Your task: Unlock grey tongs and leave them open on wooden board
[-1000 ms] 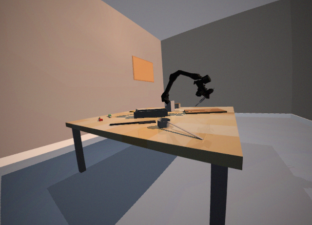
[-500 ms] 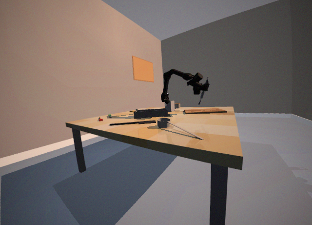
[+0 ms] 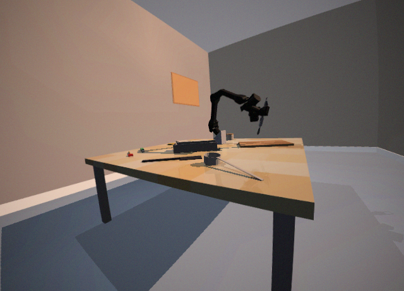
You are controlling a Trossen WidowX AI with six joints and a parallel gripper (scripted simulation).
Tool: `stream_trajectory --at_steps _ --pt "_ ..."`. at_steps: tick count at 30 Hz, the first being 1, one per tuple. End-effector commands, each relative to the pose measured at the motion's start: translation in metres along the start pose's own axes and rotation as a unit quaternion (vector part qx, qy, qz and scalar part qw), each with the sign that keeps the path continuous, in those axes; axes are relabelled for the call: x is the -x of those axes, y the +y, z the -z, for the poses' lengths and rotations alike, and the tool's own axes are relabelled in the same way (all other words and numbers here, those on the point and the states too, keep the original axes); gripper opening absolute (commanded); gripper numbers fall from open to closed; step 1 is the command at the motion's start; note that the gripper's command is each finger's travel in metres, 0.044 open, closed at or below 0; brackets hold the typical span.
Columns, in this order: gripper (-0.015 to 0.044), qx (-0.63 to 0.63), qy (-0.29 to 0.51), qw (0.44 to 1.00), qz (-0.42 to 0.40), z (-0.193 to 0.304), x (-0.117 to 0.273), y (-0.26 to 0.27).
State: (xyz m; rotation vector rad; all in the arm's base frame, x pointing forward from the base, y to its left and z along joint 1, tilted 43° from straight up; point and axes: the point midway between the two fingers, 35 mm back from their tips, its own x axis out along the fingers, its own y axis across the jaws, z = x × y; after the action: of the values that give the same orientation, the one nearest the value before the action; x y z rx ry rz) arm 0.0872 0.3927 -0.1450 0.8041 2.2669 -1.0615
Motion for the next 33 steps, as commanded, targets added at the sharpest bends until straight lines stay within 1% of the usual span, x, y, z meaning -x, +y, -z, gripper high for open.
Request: stream_trajectory --at_steps 1,24,27,33 --pt "-0.0150 0.003 0.005 1.000 0.001 0.002 0.000 0.000" --pt "-0.0150 0.003 0.002 1.000 0.001 0.001 0.000 0.000" --pt "-0.0150 -0.001 -0.019 1.000 0.001 -0.003 -0.006 0.001" --pt "-0.0150 -0.011 -0.101 0.995 0.000 -0.018 -0.027 0.002"
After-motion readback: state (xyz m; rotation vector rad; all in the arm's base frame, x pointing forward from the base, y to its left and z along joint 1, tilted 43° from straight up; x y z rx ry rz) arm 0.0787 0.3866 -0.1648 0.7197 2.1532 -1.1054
